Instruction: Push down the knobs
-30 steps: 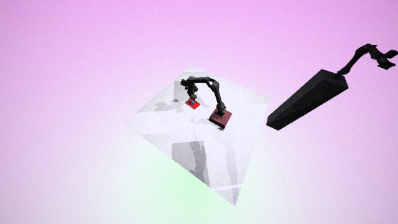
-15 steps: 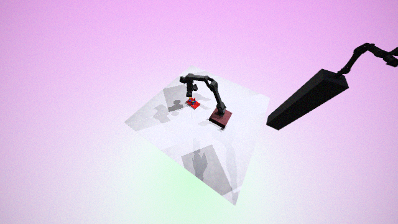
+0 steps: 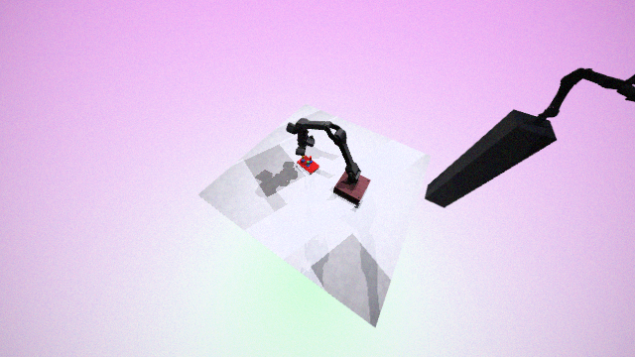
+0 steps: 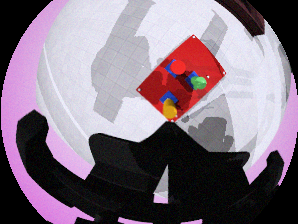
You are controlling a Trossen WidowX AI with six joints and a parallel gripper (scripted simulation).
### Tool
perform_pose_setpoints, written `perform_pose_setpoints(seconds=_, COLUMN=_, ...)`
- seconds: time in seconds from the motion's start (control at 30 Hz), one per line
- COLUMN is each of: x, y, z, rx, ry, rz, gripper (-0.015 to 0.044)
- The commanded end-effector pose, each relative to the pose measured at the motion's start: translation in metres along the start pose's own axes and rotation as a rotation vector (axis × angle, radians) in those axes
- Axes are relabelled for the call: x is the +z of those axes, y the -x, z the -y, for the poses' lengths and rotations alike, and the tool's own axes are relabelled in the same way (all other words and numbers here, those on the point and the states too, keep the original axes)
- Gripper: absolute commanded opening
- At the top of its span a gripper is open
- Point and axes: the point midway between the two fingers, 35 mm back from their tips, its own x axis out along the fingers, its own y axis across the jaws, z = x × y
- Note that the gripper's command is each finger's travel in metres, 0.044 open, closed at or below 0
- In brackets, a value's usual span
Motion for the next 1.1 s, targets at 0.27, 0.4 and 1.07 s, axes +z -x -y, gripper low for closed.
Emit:
perform_pose_setpoints(seconds=0.27, x=0.001, y=-0.010, z=0.001, rx=-0.009, ry=-0.006, rz=0.009, gripper=0.0000)
perform_pose_setpoints(seconds=0.4, x=0.001, y=-0.017, z=0.001, rx=-0.009, ry=-0.006, rz=0.009, gripper=0.0000)
perform_pose_setpoints(seconds=1.07, x=0.001, y=-0.027, z=0.002, rx=-0.009, ry=-0.006, rz=0.009, gripper=0.0000)
